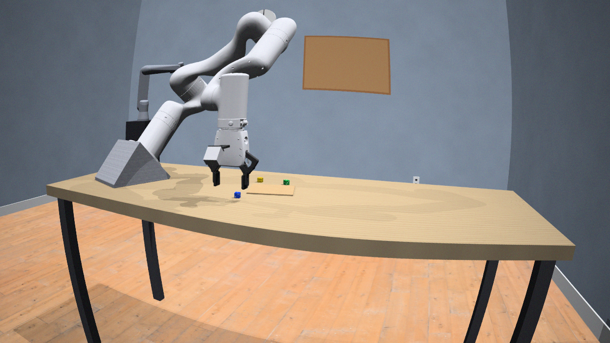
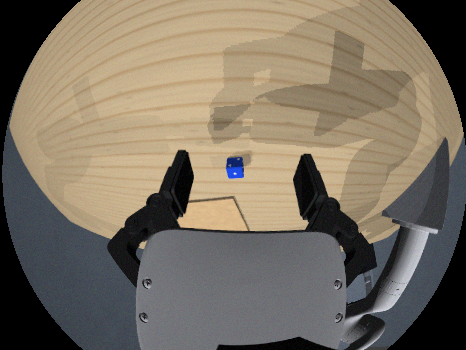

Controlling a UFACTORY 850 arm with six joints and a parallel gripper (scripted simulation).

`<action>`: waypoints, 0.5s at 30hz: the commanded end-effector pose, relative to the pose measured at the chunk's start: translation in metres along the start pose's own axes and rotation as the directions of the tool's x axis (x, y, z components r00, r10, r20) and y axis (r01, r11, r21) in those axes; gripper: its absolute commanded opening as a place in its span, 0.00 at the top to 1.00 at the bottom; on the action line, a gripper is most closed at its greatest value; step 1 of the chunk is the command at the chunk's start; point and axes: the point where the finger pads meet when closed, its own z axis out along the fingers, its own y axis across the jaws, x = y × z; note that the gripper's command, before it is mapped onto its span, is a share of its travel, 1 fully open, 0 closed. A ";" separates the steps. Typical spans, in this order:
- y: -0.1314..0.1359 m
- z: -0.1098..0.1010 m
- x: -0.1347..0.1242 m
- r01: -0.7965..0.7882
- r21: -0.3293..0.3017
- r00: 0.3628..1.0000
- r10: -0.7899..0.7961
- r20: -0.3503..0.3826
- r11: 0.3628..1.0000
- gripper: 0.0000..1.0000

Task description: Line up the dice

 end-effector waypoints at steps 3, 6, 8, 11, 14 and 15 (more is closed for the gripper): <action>-0.002 -0.001 -0.006 0.000 0.001 1.000 0.000 -0.001 1.000 0.00; -0.005 -0.001 -0.015 0.000 0.001 1.000 0.000 -0.001 1.000 0.00; -0.007 -0.001 -0.024 0.000 0.001 1.000 0.000 -0.001 1.000 0.00; -0.011 -0.001 -0.041 0.000 0.001 1.000 0.000 -0.001 1.000 0.00; -0.017 -0.001 -0.062 0.000 0.001 1.000 0.000 -0.001 1.000 0.00; -0.017 -0.001 -0.062 0.000 0.001 1.000 0.000 -0.001 1.000 0.00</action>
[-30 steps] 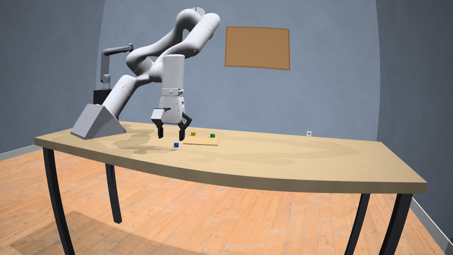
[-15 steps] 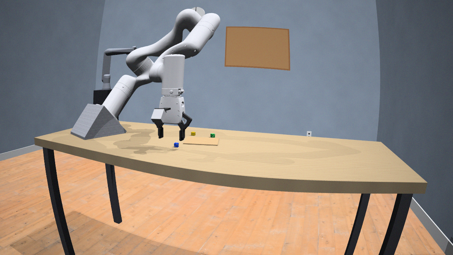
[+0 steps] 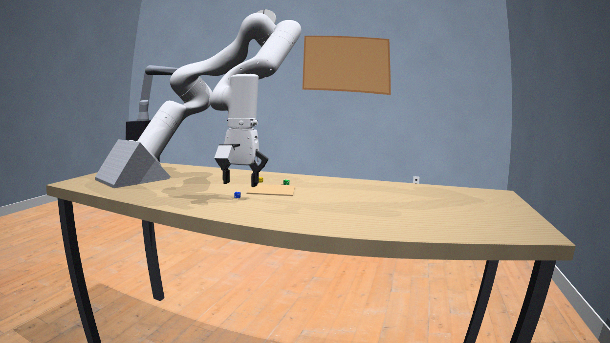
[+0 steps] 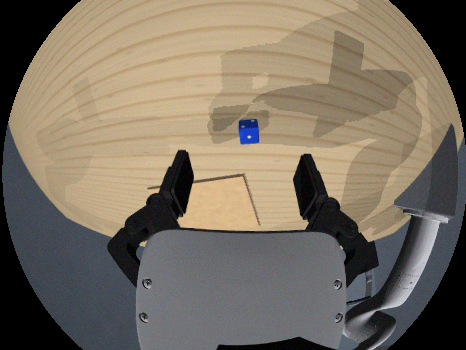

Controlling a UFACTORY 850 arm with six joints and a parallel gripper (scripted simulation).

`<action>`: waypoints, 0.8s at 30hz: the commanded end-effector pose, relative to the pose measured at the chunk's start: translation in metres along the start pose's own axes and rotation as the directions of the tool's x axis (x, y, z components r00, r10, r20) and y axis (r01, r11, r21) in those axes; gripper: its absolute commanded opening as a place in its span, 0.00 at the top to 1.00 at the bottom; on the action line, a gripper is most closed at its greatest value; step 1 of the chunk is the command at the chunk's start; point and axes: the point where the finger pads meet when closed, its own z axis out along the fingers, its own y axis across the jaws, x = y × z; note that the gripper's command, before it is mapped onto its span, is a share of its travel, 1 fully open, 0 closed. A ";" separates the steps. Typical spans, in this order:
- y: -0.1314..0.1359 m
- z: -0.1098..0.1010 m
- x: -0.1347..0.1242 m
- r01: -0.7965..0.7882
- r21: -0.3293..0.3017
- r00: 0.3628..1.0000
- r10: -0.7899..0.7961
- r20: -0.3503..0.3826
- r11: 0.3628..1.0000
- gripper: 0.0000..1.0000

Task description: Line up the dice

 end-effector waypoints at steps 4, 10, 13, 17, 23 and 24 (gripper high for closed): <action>-0.012 -0.001 -0.042 0.000 0.002 1.000 0.000 -0.002 1.000 0.00; -0.027 -0.001 -0.097 0.000 0.002 1.000 0.000 -0.002 1.000 0.00; -0.034 -0.001 -0.126 0.000 0.002 1.000 0.000 -0.002 1.000 0.00; -0.041 -0.001 -0.151 0.000 0.002 1.000 0.000 -0.002 1.000 0.00; -0.049 -0.001 -0.182 0.000 0.002 1.000 0.000 -0.002 1.000 0.00; -0.050 -0.001 -0.187 0.000 0.002 1.000 0.000 -0.002 1.000 0.00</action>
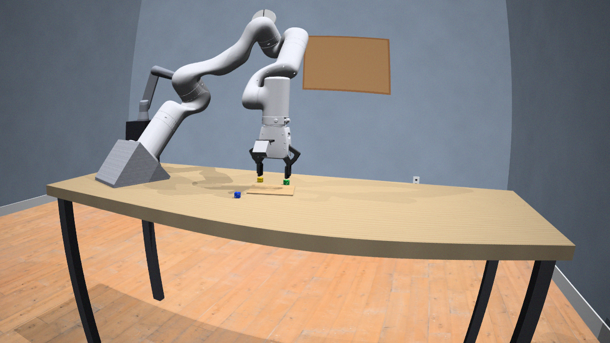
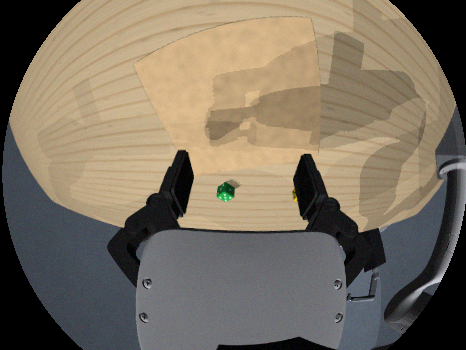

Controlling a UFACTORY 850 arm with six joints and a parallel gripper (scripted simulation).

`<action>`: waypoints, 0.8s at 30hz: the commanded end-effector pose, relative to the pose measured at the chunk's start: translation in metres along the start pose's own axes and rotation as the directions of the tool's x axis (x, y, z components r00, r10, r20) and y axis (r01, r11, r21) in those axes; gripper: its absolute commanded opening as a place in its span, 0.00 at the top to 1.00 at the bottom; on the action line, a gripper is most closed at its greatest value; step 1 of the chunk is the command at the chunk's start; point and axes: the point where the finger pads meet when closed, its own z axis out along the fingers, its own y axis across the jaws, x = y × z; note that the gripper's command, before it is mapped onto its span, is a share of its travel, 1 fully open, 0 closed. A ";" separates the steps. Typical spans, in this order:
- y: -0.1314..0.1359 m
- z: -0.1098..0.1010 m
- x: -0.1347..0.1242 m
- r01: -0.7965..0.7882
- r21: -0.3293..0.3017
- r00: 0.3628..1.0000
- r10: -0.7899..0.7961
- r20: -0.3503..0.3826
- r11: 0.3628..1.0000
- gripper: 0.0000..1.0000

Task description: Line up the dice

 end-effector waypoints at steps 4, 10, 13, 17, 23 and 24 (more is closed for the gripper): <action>-0.010 -0.001 -0.033 0.000 -0.001 1.000 0.000 -0.002 1.000 0.00; -0.012 -0.001 -0.041 0.000 -0.001 1.000 0.000 -0.002 1.000 0.00; -0.012 -0.001 -0.041 0.000 -0.001 1.000 0.000 -0.002 1.000 0.00; -0.012 -0.001 -0.042 0.000 -0.001 1.000 0.000 -0.002 1.000 0.00; -0.012 -0.001 -0.042 0.000 -0.001 1.000 0.000 -0.002 1.000 0.00; -0.012 -0.001 -0.042 0.000 -0.001 1.000 0.000 -0.002 1.000 0.00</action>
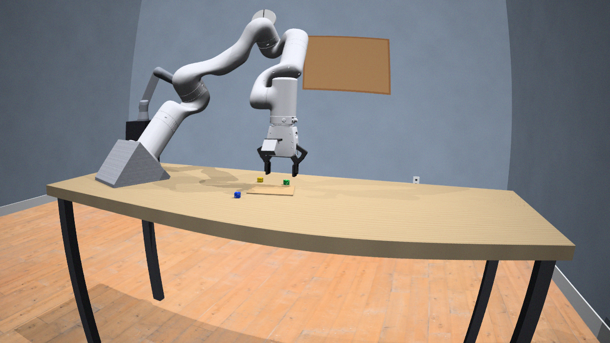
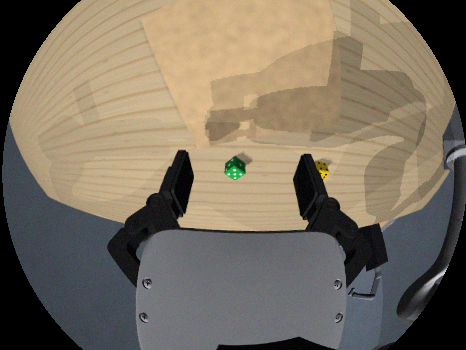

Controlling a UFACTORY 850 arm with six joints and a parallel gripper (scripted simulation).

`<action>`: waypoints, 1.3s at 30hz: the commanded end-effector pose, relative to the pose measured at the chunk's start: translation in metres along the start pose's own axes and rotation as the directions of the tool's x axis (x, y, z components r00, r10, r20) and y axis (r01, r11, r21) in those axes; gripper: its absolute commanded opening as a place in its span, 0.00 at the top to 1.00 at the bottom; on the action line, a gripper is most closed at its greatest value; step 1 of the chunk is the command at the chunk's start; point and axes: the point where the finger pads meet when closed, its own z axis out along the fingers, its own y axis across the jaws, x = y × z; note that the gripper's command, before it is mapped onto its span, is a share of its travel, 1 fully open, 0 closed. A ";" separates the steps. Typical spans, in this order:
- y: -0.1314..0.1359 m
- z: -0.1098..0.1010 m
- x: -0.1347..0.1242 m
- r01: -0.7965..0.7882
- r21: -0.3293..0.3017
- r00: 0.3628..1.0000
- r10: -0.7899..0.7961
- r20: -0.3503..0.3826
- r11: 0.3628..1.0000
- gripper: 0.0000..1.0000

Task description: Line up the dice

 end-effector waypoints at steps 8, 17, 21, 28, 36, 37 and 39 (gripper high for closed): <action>-0.001 -0.001 0.000 0.001 0.001 1.000 -0.001 0.000 1.000 0.00; -0.001 -0.001 0.000 0.001 0.001 1.000 -0.001 0.000 1.000 0.00; -0.001 -0.001 0.000 0.001 0.001 1.000 -0.001 0.000 1.000 0.00; -0.001 -0.001 0.000 0.001 0.001 1.000 -0.001 0.000 1.000 0.00; 0.019 0.000 0.000 0.001 0.001 1.000 -0.001 0.000 1.000 0.00; 0.019 0.000 0.000 0.001 0.001 1.000 -0.001 0.000 1.000 0.00; 0.025 0.000 0.000 0.001 0.001 1.000 -0.001 0.000 1.000 0.00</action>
